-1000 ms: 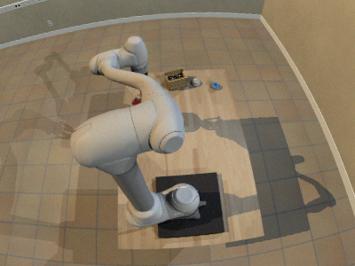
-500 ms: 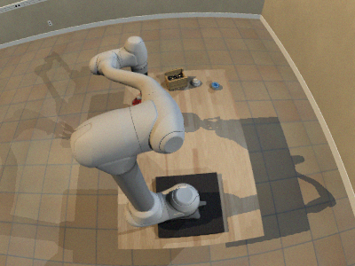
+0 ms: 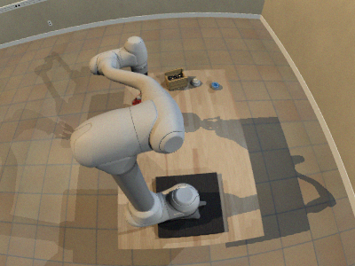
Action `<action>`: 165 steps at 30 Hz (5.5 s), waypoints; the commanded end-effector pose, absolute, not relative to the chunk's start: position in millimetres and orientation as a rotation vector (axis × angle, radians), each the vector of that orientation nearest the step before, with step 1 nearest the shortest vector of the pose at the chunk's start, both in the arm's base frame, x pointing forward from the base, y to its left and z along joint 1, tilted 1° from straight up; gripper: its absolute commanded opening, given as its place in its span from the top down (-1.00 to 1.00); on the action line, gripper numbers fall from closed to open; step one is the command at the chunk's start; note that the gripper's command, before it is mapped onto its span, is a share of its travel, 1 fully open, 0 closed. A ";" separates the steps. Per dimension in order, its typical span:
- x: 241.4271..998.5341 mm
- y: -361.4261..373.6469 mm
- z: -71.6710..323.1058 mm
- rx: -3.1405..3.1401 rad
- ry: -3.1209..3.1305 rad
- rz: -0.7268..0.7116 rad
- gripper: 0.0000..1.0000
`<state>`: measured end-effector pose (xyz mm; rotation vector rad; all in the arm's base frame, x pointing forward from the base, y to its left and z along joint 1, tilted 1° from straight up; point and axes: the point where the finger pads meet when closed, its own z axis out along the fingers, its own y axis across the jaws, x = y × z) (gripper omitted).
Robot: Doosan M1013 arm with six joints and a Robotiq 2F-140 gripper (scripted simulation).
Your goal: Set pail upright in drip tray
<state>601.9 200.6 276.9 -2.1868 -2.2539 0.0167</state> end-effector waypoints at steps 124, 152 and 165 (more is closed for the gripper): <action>600.5 207.9 193.7 -2.187 -2.250 0.010 0.80; 600.5 207.9 193.7 -2.187 -2.250 0.010 -1.00; 600.4 207.9 193.8 -2.187 -2.250 0.010 -1.00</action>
